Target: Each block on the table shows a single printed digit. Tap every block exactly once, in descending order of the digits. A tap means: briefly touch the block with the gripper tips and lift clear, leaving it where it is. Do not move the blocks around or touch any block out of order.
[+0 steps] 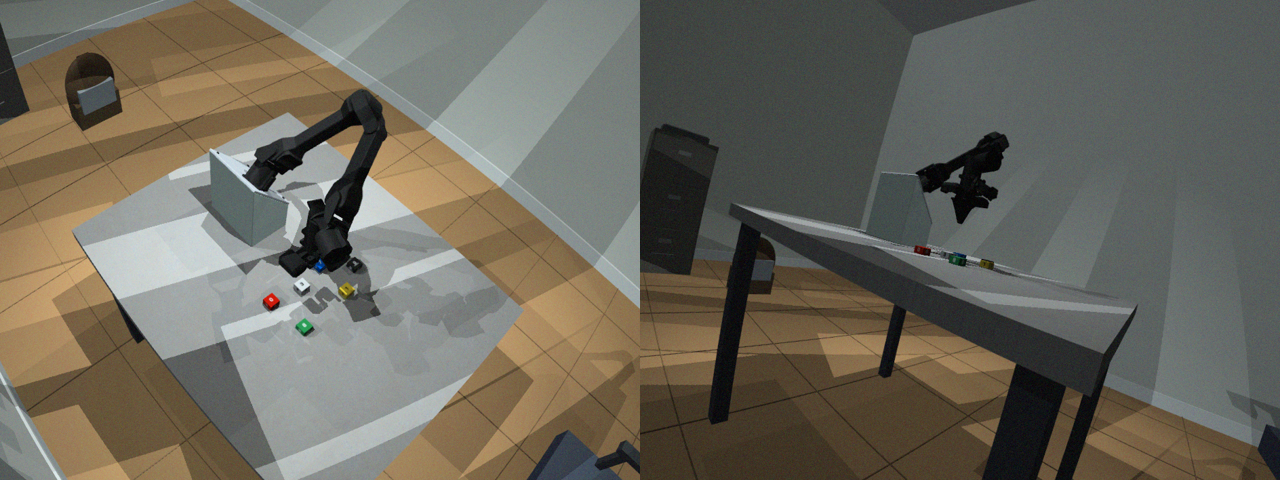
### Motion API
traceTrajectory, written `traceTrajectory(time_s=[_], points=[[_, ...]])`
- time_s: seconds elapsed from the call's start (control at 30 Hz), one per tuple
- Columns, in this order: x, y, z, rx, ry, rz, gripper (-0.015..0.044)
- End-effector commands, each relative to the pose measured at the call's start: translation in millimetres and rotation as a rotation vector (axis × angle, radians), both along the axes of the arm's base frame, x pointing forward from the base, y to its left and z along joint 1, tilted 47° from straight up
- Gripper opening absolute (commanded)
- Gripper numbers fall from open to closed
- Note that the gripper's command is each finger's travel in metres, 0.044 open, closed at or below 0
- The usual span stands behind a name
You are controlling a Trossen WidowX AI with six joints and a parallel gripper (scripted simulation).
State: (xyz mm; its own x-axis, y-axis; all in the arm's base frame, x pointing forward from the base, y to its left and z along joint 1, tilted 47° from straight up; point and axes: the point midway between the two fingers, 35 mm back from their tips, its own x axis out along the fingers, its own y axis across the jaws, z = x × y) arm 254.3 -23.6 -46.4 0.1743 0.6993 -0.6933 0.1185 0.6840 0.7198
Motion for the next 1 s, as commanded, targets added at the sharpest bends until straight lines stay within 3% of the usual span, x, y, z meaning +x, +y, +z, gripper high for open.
traceTrajectory(time_s=[0.0, 0.97], points=[[2.4, 36.6, -32.3, 0.017, 0.017, 0.009, 0.0020], [7.2, 72.3, -63.0, 0.024, 0.018, 0.008, 0.0020]])
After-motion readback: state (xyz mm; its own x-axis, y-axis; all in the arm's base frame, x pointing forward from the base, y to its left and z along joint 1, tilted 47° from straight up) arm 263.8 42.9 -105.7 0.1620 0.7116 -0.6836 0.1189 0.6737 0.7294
